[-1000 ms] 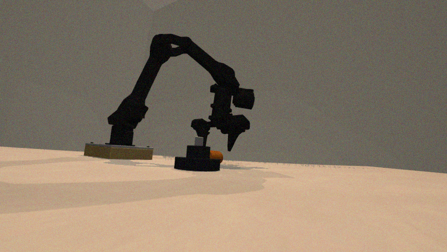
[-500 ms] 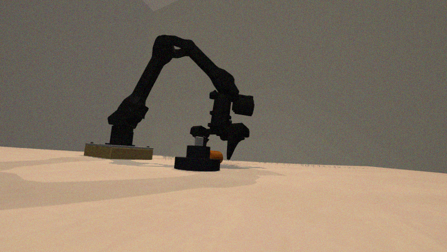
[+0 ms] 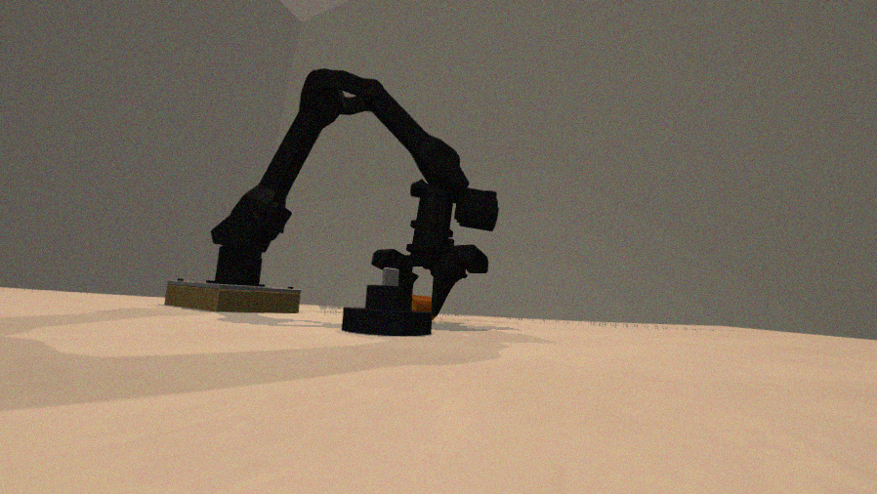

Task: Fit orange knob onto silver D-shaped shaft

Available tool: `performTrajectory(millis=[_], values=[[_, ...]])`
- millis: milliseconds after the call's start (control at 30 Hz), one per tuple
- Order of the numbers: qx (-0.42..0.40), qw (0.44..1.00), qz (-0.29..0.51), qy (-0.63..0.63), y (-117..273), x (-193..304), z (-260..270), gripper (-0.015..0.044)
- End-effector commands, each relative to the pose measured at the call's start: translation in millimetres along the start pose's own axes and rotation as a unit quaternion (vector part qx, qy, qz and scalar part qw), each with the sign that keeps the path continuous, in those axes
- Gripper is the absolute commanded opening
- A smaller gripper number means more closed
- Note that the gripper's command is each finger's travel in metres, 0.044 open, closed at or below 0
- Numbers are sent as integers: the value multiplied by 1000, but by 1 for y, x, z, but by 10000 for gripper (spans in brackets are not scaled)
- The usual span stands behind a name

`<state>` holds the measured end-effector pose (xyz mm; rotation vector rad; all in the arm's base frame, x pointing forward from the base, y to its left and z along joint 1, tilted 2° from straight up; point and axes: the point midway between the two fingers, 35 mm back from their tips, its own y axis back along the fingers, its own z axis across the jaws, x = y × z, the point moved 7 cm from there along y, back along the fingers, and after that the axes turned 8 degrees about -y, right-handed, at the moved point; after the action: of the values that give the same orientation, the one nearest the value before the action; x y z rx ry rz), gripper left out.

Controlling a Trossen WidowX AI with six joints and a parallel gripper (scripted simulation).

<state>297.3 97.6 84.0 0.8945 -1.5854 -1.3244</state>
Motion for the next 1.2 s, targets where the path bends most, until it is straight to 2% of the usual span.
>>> performTrajectory(millis=[0, 300, 467, 1167], values=[[1, 1000, 2, 3, -1, 0, 0, 240], [1, 1000, 2, 3, -1, 0, 0, 181], [-1, 1000, -7, 2, 0, 2, 0, 181], [-25, 984, -175, 0, 5, 46, -7, 181]])
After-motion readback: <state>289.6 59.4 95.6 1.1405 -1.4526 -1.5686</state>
